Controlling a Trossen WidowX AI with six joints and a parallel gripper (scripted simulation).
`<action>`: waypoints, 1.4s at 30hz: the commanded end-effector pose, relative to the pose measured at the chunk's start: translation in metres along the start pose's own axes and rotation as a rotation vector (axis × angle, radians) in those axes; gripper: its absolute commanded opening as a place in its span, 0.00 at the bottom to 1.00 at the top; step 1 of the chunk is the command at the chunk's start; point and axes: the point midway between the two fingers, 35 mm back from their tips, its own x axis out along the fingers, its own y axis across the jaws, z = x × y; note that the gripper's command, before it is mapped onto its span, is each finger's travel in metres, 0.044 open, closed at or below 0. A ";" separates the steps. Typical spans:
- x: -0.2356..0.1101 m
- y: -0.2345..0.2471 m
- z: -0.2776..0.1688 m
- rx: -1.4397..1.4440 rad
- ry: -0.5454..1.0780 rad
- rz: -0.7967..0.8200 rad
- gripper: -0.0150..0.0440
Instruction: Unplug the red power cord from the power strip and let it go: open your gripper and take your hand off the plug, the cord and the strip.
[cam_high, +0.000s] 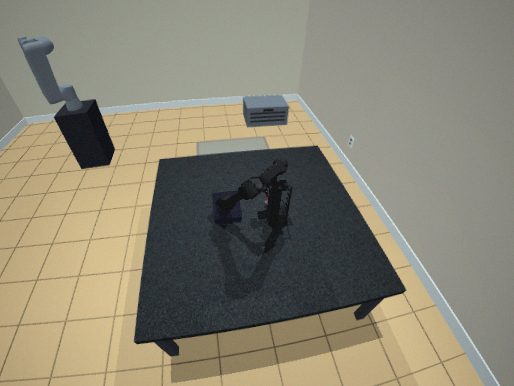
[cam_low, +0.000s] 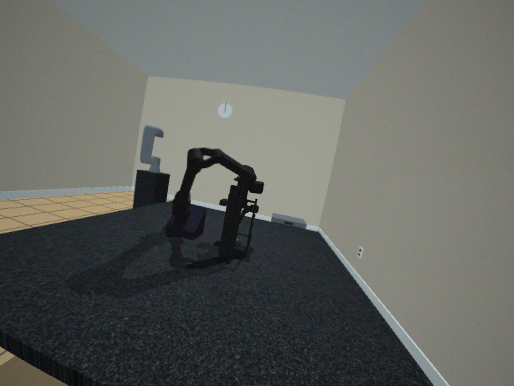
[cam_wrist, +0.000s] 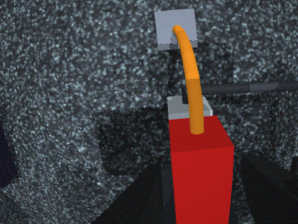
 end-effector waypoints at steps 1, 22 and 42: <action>0.000 0.000 -0.003 -0.003 0.001 -0.006 0.53; 0.008 0.000 -0.001 0.001 -0.001 -0.001 0.25; 0.006 -0.002 0.028 0.000 -0.004 -0.004 0.25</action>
